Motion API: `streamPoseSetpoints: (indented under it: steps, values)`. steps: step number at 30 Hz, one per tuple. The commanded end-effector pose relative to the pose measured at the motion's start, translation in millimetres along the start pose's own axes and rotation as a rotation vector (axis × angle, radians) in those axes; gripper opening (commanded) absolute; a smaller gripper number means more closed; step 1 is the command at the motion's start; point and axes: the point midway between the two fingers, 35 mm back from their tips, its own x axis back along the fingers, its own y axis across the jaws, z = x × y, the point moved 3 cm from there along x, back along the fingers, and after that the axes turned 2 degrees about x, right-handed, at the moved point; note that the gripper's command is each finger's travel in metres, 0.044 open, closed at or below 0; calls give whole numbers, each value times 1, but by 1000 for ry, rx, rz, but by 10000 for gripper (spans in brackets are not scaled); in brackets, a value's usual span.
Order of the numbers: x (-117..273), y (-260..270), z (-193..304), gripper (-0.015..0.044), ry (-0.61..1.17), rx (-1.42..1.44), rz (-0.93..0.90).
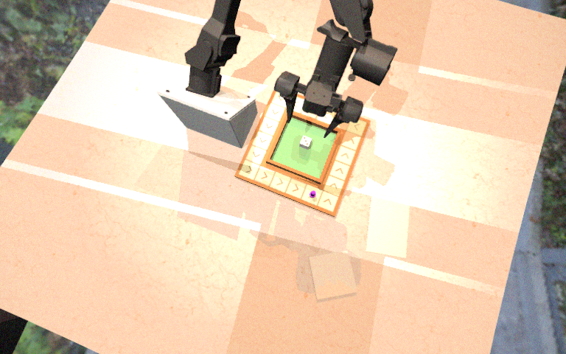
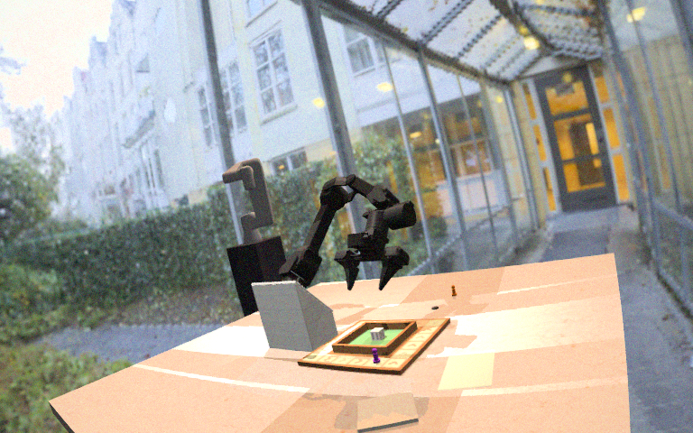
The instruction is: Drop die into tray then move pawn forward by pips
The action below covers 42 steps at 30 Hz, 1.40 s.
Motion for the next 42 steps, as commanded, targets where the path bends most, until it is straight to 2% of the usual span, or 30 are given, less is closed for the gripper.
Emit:
streamPoseSetpoints:
  steps: [1,3,5,11,12,13,15,22,29,42]
  values:
    - [-33,-3,-6,440,402,8,22]
    - [-42,-1,-10,440,594,-6,-38]
    - [-45,0,-13,440,660,-15,-69]
    - [-45,0,-13,440,660,-15,-69]
    - [-42,-2,-13,440,584,-18,-39]
    - [-42,-2,-13,440,584,-18,-39]
    - [-44,1,-15,387,584,42,-57]
    - [-65,26,-38,204,564,657,-257]
    - [-93,48,-63,200,488,1282,-471]
    - [-126,65,-85,200,359,1846,-672]
